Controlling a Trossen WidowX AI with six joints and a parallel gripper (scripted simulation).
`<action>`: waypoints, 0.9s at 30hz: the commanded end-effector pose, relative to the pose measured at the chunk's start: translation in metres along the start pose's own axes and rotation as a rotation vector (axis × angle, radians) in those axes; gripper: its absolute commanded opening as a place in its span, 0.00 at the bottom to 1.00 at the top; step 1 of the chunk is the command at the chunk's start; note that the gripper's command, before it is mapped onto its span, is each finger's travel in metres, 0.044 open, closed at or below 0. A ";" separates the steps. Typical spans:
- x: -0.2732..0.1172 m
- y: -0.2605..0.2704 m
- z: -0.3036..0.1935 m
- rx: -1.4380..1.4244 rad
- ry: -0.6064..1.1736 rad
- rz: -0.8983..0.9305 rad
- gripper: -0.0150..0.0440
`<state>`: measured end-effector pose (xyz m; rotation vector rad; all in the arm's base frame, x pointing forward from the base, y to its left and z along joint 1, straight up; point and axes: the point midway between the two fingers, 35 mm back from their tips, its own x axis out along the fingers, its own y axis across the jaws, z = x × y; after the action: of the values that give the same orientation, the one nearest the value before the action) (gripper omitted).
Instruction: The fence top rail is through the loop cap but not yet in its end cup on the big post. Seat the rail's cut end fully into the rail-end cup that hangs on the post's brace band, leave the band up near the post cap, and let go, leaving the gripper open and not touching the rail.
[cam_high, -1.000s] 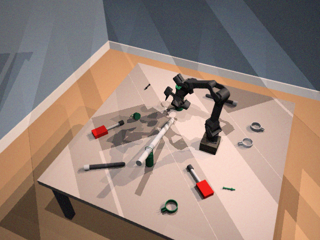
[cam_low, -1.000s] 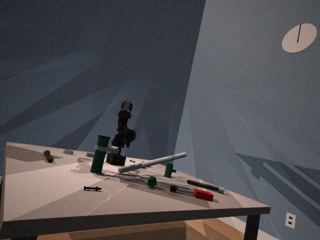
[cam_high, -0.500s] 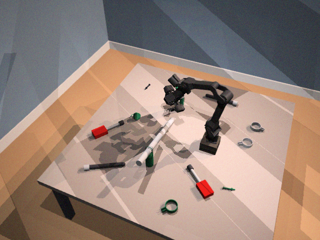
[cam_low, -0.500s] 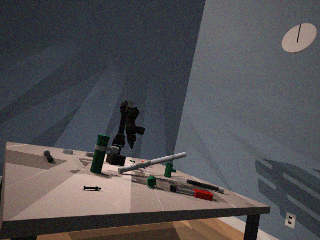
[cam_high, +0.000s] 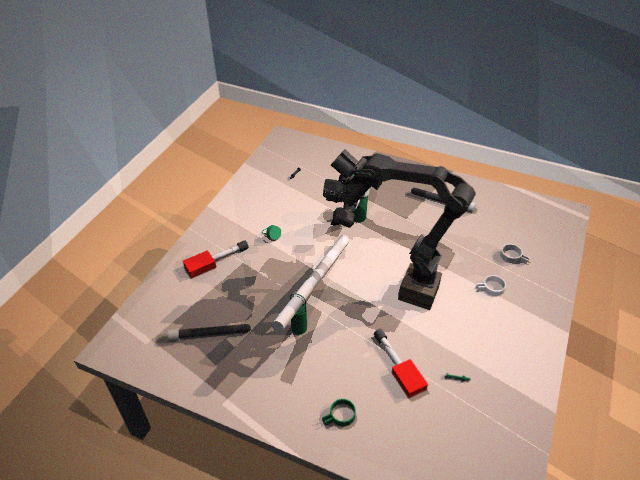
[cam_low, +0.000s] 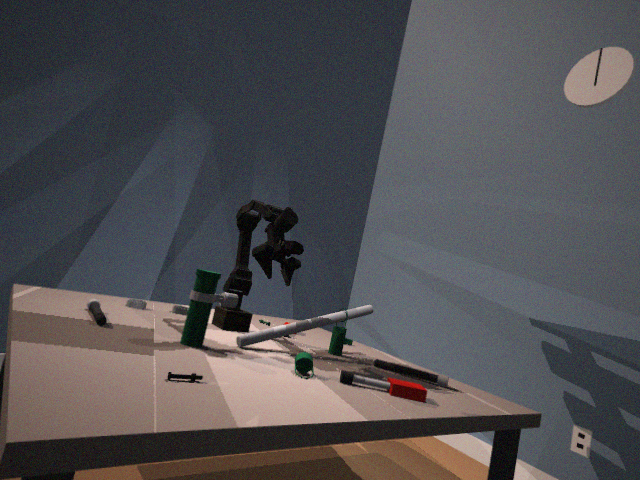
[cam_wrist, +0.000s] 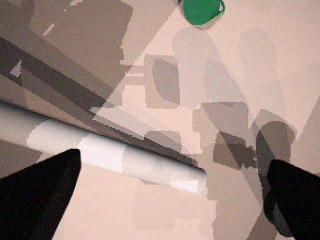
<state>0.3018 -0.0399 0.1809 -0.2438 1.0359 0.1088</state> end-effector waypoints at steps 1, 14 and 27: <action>-0.023 0.018 0.006 0.314 -0.011 -0.013 1.00; -0.014 0.021 0.005 0.155 0.039 0.003 1.00; 0.056 0.049 -0.011 -1.109 0.310 0.367 1.00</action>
<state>0.3055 -0.0071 0.1564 -0.6463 1.2235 0.4786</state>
